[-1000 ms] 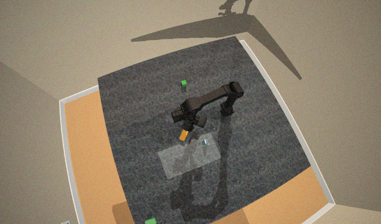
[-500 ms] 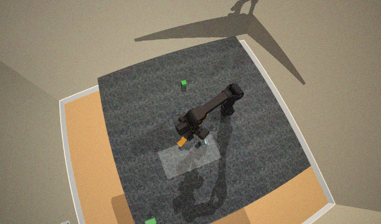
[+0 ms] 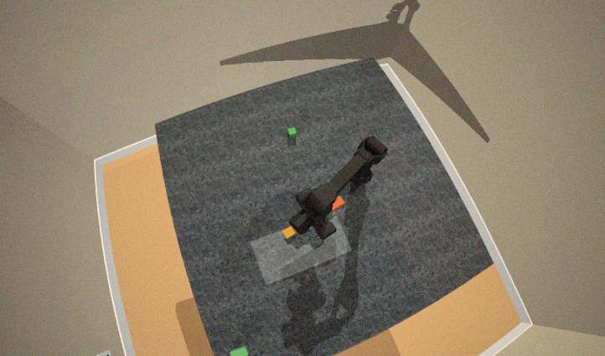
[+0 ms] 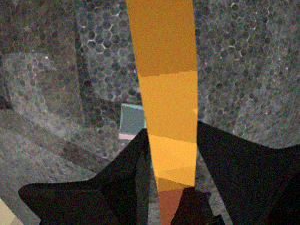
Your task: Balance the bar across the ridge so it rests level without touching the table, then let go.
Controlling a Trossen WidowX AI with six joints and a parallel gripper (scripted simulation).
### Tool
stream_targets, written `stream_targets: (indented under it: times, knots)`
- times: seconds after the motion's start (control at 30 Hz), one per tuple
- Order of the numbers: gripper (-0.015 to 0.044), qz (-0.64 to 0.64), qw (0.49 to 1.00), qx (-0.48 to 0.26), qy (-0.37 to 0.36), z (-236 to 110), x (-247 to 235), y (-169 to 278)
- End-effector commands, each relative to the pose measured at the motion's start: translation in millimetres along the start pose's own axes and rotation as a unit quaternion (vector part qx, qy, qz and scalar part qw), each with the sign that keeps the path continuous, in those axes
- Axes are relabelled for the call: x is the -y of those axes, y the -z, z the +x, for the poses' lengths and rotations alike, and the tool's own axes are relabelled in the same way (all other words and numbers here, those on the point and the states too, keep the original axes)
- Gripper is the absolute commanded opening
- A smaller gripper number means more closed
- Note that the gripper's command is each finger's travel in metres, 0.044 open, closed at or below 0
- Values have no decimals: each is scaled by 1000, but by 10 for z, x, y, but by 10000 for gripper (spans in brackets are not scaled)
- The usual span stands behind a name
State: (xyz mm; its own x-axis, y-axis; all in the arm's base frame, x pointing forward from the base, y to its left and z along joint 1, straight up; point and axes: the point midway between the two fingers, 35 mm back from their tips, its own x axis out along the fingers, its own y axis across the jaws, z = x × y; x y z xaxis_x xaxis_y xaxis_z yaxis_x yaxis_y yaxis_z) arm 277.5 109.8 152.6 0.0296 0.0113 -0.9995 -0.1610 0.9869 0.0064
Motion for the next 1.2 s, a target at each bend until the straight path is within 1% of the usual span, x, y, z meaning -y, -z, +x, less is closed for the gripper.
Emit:
stream_targets:
  times: [0.0,0.23,1.17]
  knots:
    - [0,50,999,-1,-1,-4,-160,19]
    - [0,143,990,-2,-2,-10,-401,75]
    - [0,145,989,-2,-1,390,-358,87]
